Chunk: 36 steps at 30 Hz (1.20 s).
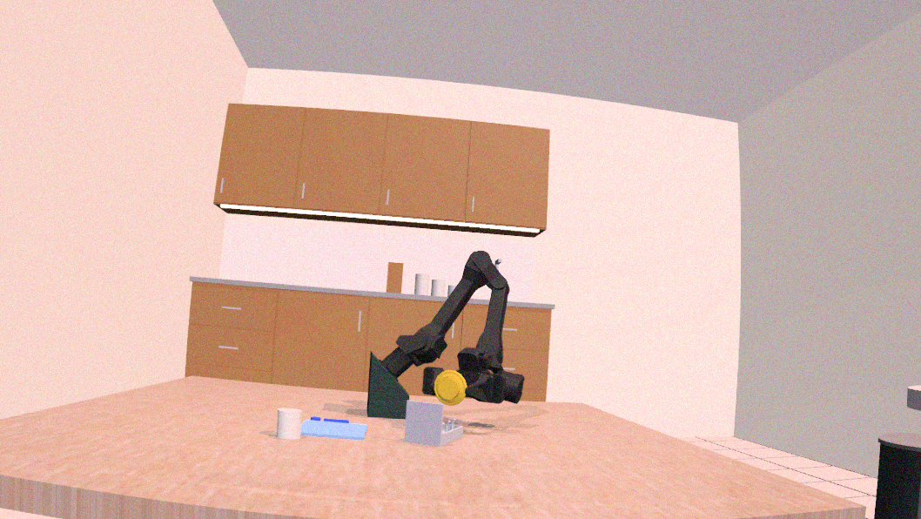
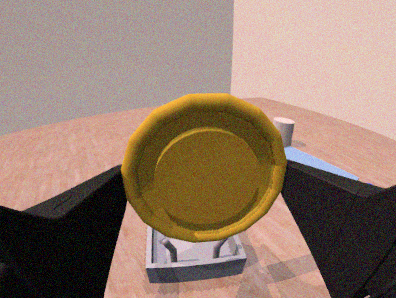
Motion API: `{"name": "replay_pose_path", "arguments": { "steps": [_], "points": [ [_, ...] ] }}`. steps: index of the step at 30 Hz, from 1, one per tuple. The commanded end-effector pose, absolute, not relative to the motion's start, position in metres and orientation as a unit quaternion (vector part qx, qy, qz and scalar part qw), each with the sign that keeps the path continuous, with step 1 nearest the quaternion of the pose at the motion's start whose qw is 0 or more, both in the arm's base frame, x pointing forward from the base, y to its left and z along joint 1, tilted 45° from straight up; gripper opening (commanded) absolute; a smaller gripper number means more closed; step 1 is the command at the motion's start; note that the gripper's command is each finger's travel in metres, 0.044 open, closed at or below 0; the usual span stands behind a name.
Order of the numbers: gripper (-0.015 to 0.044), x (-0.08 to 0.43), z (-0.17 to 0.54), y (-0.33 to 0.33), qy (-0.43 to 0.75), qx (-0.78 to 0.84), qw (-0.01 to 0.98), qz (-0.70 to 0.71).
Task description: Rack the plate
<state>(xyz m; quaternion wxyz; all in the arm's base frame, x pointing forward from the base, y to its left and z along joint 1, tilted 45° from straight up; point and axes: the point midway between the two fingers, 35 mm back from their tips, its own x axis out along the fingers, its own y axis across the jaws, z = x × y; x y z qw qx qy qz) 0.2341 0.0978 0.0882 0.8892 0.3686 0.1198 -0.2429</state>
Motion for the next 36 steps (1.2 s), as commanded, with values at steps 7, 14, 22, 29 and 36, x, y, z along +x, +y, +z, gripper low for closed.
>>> {"name": "replay_pose_path", "arguments": {
  "steps": [7,14,22,29,36],
  "points": [
    [0.0000,0.228,0.093,0.099,0.089,0.375,0.895,-0.227],
    [0.0000,0.232,0.087,0.103,0.090,0.374,0.895,-0.227],
    [0.0000,0.241,0.072,0.110,0.091,0.375,0.894,-0.227],
    [0.0000,0.247,0.064,0.112,0.090,0.376,0.894,-0.227],
    [0.0000,0.257,0.060,0.108,0.090,0.377,0.893,-0.226]
  ]
}}
